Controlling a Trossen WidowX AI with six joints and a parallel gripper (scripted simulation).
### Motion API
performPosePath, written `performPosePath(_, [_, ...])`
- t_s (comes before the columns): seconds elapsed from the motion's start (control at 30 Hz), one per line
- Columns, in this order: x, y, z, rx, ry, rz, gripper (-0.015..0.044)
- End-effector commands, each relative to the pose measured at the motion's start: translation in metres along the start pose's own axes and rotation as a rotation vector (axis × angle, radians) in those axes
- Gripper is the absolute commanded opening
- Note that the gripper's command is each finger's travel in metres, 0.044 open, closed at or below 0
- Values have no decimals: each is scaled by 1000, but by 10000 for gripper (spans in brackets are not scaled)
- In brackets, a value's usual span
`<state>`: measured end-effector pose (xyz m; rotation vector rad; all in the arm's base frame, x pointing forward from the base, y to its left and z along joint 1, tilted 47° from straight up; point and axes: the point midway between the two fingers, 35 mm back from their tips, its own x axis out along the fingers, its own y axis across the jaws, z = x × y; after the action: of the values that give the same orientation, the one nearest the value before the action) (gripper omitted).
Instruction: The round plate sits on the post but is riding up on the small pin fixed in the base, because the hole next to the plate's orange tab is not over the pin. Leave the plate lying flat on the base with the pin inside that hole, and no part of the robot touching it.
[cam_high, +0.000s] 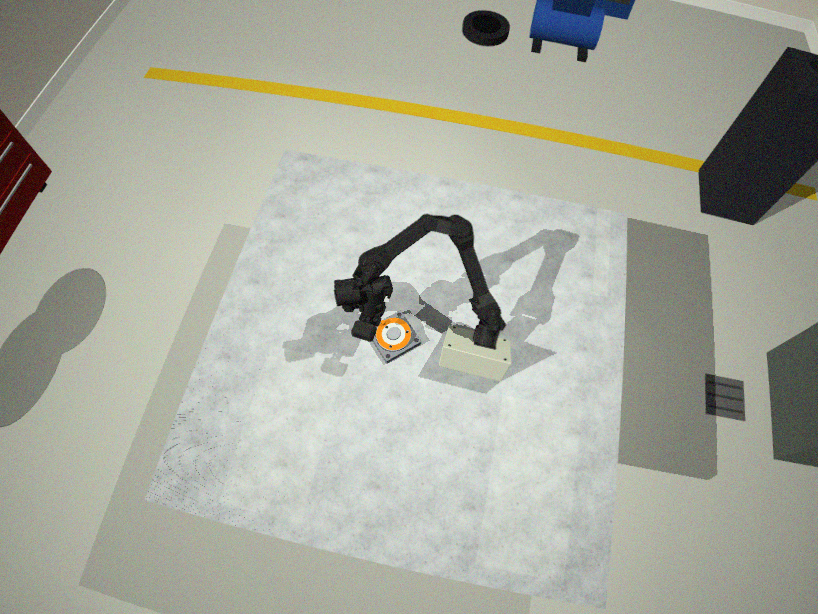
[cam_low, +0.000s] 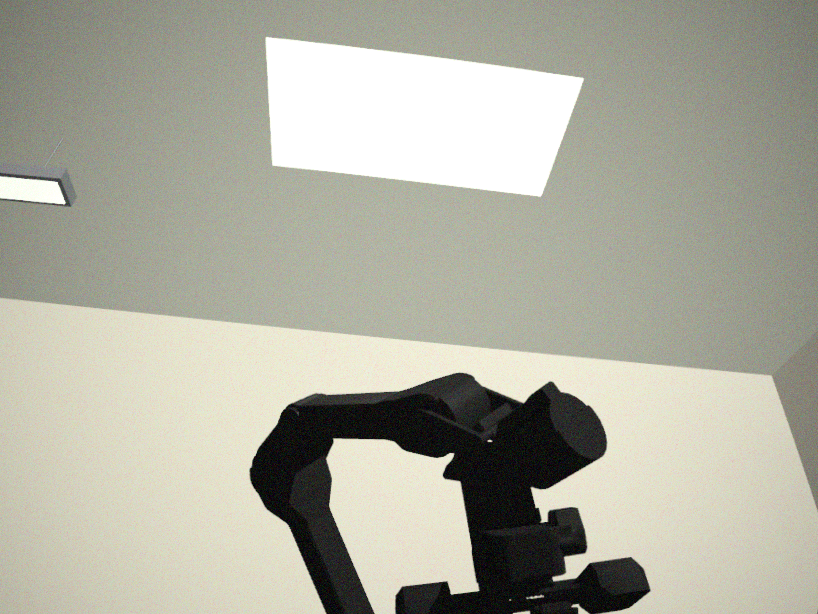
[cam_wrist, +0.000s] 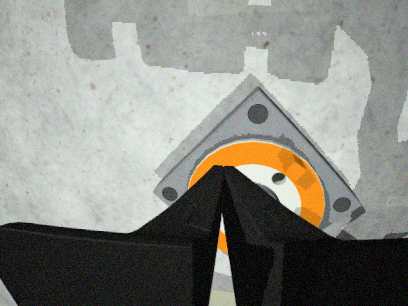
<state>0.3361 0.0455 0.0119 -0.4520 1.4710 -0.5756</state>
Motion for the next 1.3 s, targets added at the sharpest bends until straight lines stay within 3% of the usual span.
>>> performPosePath(0.0, [3,-24,-8,-92,22,-155,0])
performPosePath(0.3, [5,-22,-7,-92,22,-155,0])
performPosePath(0.63, [50,-30,-8,-92,22,-157,0])
performPosePath(1.27, [49,-49,-15,-93,22,-157,0])
